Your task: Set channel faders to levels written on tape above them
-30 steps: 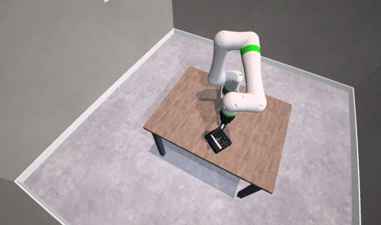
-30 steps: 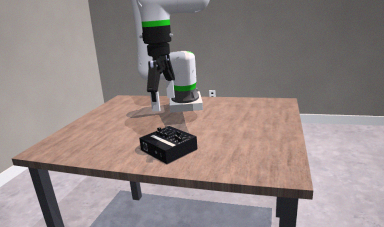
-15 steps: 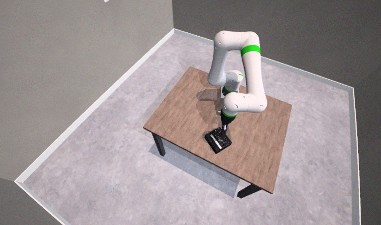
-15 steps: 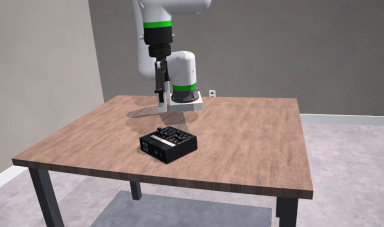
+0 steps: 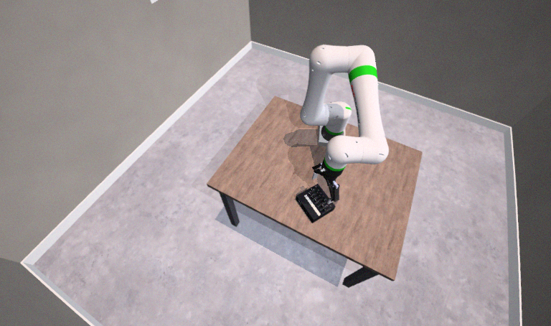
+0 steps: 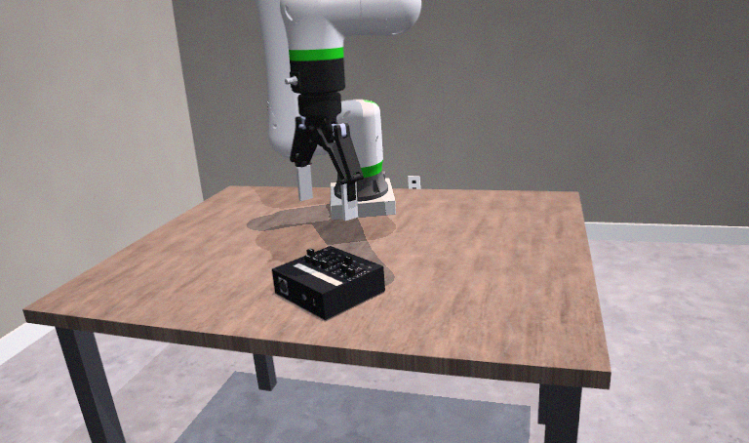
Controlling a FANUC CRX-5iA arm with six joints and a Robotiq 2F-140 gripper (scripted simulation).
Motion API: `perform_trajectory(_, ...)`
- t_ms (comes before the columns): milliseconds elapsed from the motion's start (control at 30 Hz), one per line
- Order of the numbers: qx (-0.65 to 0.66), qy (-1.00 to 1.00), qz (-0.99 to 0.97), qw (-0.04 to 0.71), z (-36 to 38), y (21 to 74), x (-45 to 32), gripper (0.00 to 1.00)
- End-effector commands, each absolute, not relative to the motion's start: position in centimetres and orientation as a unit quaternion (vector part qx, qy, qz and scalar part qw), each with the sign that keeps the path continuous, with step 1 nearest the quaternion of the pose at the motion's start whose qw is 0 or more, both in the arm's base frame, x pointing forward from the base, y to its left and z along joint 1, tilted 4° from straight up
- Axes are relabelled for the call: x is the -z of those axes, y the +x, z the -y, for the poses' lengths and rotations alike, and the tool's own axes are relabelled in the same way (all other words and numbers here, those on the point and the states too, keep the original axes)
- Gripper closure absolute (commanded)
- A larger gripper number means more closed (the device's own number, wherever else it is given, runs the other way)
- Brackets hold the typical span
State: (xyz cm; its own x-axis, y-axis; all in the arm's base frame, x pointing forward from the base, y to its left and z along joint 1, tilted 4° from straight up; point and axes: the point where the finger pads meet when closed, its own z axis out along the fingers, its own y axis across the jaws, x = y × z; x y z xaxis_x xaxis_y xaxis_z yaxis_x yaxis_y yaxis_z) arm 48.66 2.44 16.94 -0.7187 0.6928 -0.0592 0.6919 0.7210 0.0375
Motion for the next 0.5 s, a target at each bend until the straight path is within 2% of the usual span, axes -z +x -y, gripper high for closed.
perform_trajectory(0,-0.006,0.241,-0.970,0.031,-2.8,48.2,-16.3,0.00)
perform_trajectory(233,0.001,0.126,-0.992,0.032,-3.2,47.8,-15.6,0.00)
perform_trajectory(267,0.005,0.057,-0.998,0.032,-3.3,47.7,-15.4,0.00)
perform_trajectory(467,0.014,-0.076,-0.997,0.032,-3.8,47.1,-14.6,0.00)
